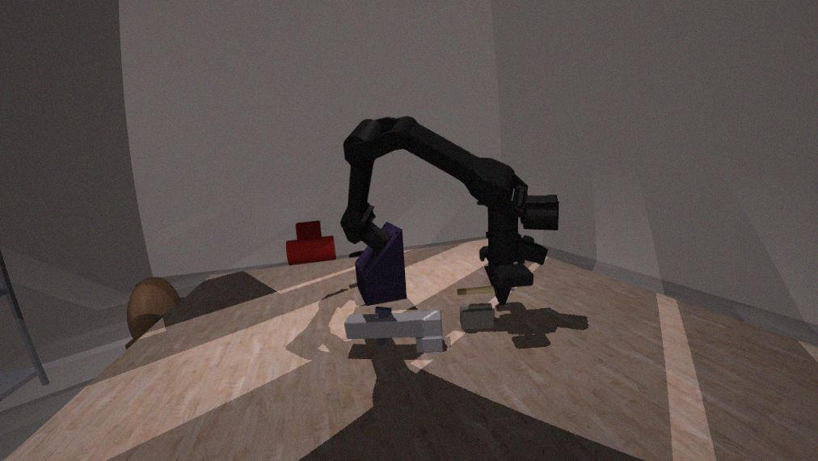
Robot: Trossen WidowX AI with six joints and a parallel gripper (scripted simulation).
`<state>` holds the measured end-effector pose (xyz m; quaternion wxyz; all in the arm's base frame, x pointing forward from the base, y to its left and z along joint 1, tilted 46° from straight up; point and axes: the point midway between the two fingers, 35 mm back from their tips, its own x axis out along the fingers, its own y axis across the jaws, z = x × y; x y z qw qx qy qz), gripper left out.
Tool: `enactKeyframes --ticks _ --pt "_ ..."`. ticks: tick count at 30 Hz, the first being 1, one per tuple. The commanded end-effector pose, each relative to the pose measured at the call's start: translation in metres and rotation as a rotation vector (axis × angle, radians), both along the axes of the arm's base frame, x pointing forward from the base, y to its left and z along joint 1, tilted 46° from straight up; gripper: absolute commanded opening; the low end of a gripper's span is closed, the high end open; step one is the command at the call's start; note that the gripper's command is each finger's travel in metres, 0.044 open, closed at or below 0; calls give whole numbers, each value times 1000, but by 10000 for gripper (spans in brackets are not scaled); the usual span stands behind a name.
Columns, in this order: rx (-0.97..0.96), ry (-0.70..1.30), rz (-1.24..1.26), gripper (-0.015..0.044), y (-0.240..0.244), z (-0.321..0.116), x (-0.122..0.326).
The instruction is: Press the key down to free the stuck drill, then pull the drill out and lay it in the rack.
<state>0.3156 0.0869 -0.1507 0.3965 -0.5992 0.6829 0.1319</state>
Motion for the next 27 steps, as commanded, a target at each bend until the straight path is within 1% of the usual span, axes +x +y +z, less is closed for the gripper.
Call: enactKeyframes --ticks 1,19,27 --pt "1 4 -4 0 2 -4 -7" --pt "2 4 -4 0 7 -16 -30" --pt "2 4 -4 0 -2 -24 -26"
